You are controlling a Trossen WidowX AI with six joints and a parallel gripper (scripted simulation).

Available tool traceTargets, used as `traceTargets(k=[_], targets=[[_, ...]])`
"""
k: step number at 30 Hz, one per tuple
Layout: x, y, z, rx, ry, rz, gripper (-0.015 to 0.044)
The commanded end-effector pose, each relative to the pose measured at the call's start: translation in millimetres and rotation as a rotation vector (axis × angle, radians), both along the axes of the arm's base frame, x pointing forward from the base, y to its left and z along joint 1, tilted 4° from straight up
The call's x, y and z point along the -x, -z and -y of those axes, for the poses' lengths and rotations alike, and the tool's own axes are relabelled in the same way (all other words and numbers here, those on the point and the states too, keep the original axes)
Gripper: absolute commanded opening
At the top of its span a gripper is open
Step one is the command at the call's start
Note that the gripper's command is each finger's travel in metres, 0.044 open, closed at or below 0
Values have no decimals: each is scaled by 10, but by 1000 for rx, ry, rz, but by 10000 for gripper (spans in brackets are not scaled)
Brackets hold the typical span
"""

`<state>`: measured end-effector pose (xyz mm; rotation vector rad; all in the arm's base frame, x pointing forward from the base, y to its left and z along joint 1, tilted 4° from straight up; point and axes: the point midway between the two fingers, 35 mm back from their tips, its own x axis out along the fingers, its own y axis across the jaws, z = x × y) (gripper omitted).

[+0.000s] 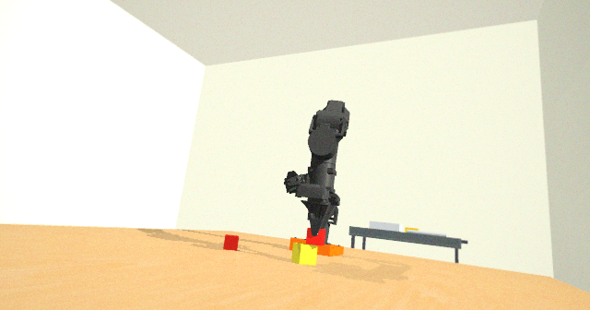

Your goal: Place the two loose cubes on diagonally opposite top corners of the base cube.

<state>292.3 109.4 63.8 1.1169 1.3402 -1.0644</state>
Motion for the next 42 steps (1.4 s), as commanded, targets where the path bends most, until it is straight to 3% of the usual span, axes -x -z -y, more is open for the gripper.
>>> traceTargets(k=[1,26,28,42], targets=[[-2,3,-8,-5,-3,0,205],[-7,-302,19,0,0,0,205],[-17,-277,45,1,1,1,258],[-160,-414,1069,22,-142,30,265]])
